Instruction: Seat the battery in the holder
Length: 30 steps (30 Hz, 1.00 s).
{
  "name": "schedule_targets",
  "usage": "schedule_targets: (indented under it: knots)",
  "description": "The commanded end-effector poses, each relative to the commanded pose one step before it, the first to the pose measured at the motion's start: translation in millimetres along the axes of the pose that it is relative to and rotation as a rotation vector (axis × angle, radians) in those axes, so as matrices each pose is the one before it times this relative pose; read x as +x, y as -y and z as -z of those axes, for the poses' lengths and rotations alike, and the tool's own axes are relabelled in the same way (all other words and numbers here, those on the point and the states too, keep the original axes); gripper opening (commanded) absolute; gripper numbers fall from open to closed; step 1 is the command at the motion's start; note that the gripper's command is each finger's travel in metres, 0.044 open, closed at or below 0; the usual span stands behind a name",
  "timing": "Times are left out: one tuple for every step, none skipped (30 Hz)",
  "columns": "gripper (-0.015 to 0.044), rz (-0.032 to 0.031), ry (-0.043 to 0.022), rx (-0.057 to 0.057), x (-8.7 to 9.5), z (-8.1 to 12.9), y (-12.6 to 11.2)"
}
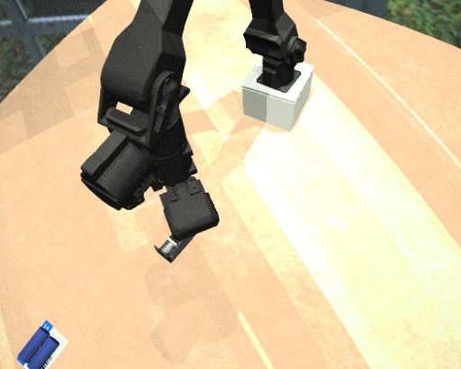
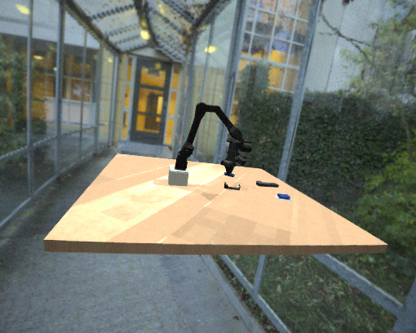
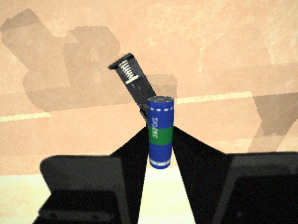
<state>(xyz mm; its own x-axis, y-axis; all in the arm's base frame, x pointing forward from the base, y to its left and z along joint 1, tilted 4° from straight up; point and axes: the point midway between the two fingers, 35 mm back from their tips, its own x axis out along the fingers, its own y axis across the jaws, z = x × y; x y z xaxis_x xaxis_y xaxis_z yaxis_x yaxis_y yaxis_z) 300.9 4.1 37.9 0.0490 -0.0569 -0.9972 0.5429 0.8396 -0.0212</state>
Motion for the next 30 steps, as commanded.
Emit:
schedule_targets:
  knots:
    - [0.0068, 0.00132, -0.00937, -0.1914, 1.36, -7.35, -8.47]
    - [0.0068, -0.00017, 0.0, -0.05, -0.14, -2.69, -1.65]
    - [0.0068, -0.00017, 0.00001, -0.05, -0.11, -2.76, -1.52]
    - [0.0068, -0.00017, 0.00002, -0.05, -0.08, -2.82, -1.38]
    - [0.0068, 0.00016, 0.00009, -0.05, -0.04, -2.9, -1.21]
    - [0.0068, 0.00017, 0.00008, -0.05, -0.01, -2.95, -1.07]
    - [0.0068, 0.00014, 0.00006, -0.0407, 0.01, -2.43, -0.76]
    - [0.0068, 0.00009, 0.00003, -0.0244, 0.01, -1.47, -0.4]
    - [0.0068, 0.00003, 0.00001, -0.0081, 0.01, -0.49, -0.12]
    - [0.0068, 0.00109, 0.00019, -0.0016, 0.01, 0.29, 0.26]
    - [0.0068, 0.0, 0.0, 0.0, 0.0, 0.0, 0.0]
    - [0.0068, 0.0, 0.0, 0.0, 0.0, 0.0, 0.0]
    - [0.0068, 0.0, 0.0, 0.0, 0.0, 0.0, 0.0]
    - [0.0068, 0.0, 0.0, 0.0, 0.0, 0.0, 0.0]
    - [0.0068, -0.00003, -0.00251, 0.0, 0.39, 0.04, 0.0]
    - [0.0068, -0.00009, -0.00753, -0.0001, 1.17, 0.12, -0.01]
    - [0.0068, -0.00017, -0.01256, -0.0002, 1.95, 0.19, -0.01]
    - [0.0068, -0.00023, -0.01532, -0.0002, 2.38, 0.23, -0.02]
    - [0.0068, -0.00021, -0.01533, -0.0001, 2.38, 0.21, -0.01]
    - [0.0068, 0.00019, -0.01549, 0.001, 2.41, 0.22, 0.01]
    - [0.0068, 0.00019, -0.01551, 0.001, 2.42, 0.2, 0.01]
    - [0.0068, 0.00019, -0.01551, 0.001, 2.42, 0.19, 0.02]
    - [0.0068, 0.00018, -0.01552, 0.0011, 2.42, 0.18, 0.02]
    - [0.0068, 0.00018, -0.01552, 0.0011, 2.43, 0.16, 0.02]
    - [0.0068, 0.00028, -0.01556, 0.0012, 2.44, 0.15, 0.02]
    - [0.0068, 0.00028, -0.01557, 0.0012, 2.44, 0.14, 0.02]
    - [0.0068, 0.00028, -0.01557, 0.0012, 2.45, 0.12, 0.02]
    - [0.0068, 0.00028, -0.01557, 0.0012, 2.45, 0.11, 0.02]
    - [0.0068, 0.00028, -0.01558, 0.0012, 2.45, 0.1, 0.02]
    - [0.0068, 0.00078, -0.01528, 0.0013, 2.36, 0.03, 0.01]
